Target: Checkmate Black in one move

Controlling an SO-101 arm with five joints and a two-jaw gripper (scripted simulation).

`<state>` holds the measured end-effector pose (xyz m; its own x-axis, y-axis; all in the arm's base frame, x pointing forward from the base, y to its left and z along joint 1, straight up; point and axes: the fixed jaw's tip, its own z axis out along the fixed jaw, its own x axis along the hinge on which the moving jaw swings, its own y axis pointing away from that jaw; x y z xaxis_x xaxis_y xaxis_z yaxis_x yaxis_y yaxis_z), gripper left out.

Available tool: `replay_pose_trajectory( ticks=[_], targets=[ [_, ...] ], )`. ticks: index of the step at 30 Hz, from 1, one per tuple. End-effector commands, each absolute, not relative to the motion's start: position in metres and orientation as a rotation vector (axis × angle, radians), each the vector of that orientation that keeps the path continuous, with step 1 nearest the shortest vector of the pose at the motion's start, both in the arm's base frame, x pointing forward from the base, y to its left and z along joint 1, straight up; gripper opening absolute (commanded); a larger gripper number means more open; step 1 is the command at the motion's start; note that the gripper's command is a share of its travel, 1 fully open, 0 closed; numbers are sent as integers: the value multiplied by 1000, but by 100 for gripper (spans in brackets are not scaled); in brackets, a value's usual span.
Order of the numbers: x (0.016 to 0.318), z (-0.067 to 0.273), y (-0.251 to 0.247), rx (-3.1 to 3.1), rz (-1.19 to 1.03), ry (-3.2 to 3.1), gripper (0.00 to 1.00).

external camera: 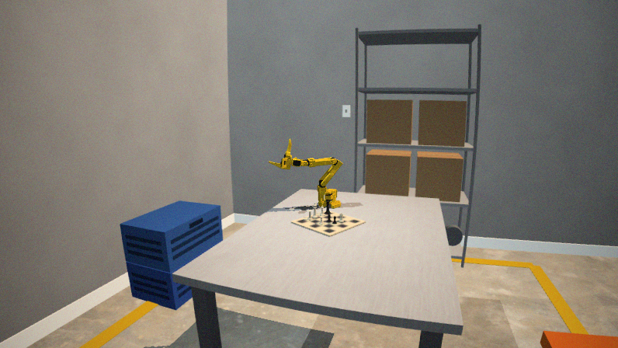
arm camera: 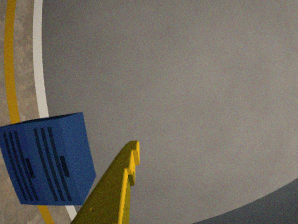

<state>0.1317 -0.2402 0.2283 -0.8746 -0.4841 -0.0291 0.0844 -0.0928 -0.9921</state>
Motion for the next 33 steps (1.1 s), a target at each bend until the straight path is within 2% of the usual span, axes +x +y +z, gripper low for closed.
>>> replay_pose_trajectory(
  ticks=[1,8,17,24,33],
  targets=[
    [131,230,-240,-432,-2027,1798,100],
    [137,232,-234,-428,-1991,1781,99],
    [159,231,-209,-422,-1796,1754,94],
    [187,223,-166,-424,-1477,1749,87],
    [200,215,-126,-428,-1210,1759,81]
  ],
)
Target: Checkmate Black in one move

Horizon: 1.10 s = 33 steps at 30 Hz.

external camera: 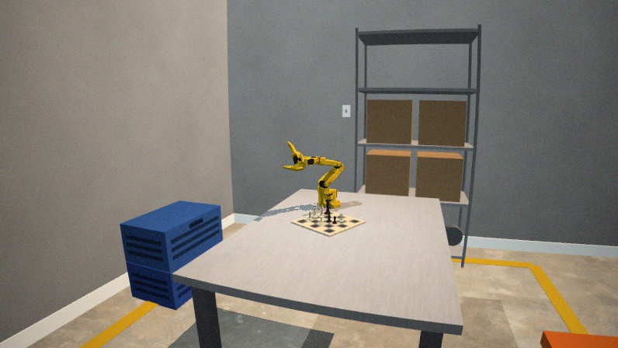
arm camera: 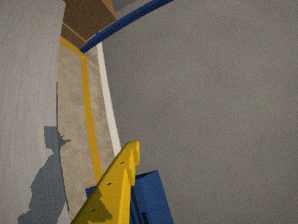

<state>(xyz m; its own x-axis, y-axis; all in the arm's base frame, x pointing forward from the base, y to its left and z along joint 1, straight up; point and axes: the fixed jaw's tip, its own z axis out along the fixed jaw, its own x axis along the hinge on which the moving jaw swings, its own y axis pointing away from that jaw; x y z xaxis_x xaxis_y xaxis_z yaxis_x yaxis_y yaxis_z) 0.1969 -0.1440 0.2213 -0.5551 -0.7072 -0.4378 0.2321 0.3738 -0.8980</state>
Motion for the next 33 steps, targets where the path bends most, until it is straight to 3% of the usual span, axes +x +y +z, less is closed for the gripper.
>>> replay_pose_trajectory(
  ticks=[1,15,18,33],
  targets=[
    [200,215,-126,-428,-1210,1759,81],
    [201,194,-38,-448,-636,1825,66],
    [201,194,-38,-448,-636,1825,66],
    [164,167,33,-485,-108,1955,52]
  ],
)
